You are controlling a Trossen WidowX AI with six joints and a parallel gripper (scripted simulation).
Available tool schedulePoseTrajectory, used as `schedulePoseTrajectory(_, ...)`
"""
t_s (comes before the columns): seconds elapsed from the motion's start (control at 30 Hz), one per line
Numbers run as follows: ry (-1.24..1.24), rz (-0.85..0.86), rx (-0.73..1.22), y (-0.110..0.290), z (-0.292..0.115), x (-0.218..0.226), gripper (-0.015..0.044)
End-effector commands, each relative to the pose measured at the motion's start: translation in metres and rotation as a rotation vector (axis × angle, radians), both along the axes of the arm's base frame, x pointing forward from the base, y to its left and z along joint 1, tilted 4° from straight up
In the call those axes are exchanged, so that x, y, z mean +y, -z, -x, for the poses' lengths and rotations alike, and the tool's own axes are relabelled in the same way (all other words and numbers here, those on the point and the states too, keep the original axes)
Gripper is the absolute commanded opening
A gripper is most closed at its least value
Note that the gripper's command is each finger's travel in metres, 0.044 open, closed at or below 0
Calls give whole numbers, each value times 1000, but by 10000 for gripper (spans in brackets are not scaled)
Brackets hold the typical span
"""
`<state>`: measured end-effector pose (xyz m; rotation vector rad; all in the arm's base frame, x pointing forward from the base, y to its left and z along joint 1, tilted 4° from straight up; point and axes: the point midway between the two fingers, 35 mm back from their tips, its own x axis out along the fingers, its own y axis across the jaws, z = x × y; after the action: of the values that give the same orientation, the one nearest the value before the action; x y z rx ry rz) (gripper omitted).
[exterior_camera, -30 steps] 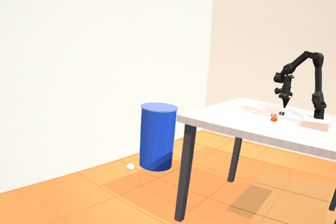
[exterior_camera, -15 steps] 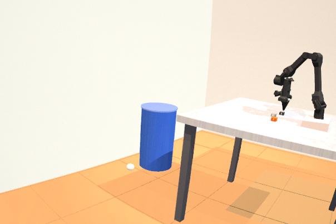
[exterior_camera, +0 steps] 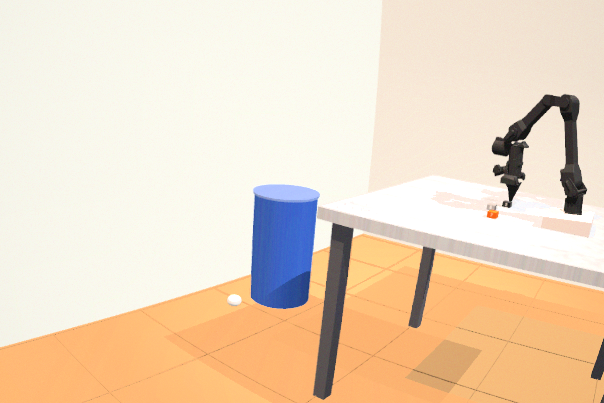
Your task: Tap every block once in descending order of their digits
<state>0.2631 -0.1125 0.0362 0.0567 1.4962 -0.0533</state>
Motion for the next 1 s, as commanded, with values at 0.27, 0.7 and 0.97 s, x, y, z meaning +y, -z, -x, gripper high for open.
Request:
schedulePoseTrajectory(0.27,-3,0,-15,-31,-16,30,125)
schedulePoseTrajectory(0.7,-3,-16,-13,-79,-25,209,400)
schedulePoseTrajectory(0.97,-3,-27,-16,-105,16,294,400)
